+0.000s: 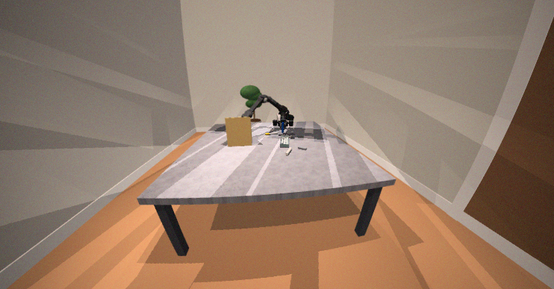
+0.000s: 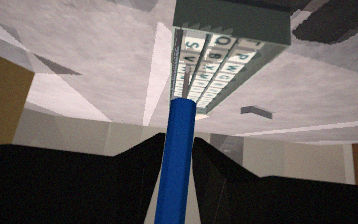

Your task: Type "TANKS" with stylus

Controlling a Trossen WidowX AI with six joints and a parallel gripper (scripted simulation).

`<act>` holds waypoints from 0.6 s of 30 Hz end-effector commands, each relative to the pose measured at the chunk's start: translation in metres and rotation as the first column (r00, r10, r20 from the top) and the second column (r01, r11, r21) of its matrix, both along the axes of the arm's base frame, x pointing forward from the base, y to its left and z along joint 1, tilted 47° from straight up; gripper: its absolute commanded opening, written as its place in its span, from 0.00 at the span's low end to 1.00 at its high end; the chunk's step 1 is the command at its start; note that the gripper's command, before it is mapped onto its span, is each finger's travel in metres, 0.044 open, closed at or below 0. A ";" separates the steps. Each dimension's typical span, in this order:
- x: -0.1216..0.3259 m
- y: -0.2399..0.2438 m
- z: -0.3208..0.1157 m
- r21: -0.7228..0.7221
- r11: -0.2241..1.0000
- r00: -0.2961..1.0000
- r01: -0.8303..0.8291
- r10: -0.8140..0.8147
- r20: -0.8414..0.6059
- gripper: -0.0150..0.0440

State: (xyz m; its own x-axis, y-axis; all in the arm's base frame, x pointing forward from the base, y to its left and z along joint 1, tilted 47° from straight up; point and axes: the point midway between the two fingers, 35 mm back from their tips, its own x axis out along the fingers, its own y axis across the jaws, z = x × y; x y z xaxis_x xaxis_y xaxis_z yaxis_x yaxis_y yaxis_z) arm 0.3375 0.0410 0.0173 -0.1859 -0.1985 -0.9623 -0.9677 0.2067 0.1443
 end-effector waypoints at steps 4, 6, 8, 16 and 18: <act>0.001 0.000 -0.003 0.003 1.000 1.000 0.007 -0.007 -0.001 0.34; 0.001 0.001 -0.004 0.003 1.000 1.000 0.007 -0.007 -0.001 0.39; 0.001 0.002 -0.005 0.003 1.000 1.000 0.007 -0.007 -0.001 0.39; 0.001 0.003 -0.006 0.003 1.000 1.000 0.007 -0.007 -0.001 0.39; 0.001 0.004 -0.007 0.003 1.000 1.000 0.007 -0.007 -0.001 0.39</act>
State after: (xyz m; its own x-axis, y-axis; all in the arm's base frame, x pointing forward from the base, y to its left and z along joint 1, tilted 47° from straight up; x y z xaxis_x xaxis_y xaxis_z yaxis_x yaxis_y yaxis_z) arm 0.3383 0.0436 0.0121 -0.1875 -0.1987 -0.9620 -0.9672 0.2083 0.1455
